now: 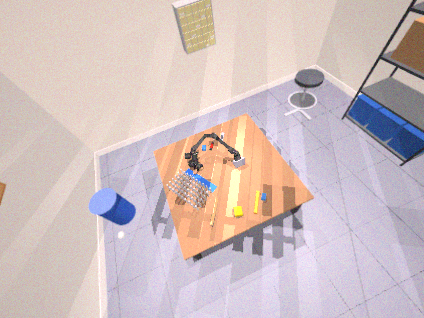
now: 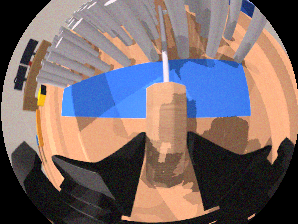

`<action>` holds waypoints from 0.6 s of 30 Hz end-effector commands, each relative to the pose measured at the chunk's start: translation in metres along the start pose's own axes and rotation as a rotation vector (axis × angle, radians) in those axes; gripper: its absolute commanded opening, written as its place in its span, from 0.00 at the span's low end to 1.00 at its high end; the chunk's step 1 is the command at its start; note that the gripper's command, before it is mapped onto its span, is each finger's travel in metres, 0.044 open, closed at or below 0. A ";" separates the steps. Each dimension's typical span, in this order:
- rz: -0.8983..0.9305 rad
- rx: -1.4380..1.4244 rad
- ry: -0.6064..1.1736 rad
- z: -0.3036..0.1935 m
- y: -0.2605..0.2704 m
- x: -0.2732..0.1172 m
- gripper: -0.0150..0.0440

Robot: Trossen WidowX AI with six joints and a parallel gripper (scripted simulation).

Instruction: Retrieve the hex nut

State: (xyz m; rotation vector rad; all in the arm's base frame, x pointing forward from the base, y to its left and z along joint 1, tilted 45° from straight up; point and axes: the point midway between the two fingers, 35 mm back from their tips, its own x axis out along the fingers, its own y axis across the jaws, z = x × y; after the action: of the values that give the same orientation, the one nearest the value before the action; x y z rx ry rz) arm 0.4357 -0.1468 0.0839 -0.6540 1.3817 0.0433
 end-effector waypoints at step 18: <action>-0.006 0.001 -0.012 0.016 0.000 0.001 0.25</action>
State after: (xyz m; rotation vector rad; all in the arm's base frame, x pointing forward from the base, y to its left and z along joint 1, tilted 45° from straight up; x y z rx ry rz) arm 0.4457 -0.1438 0.0802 -0.6541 1.3812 0.0433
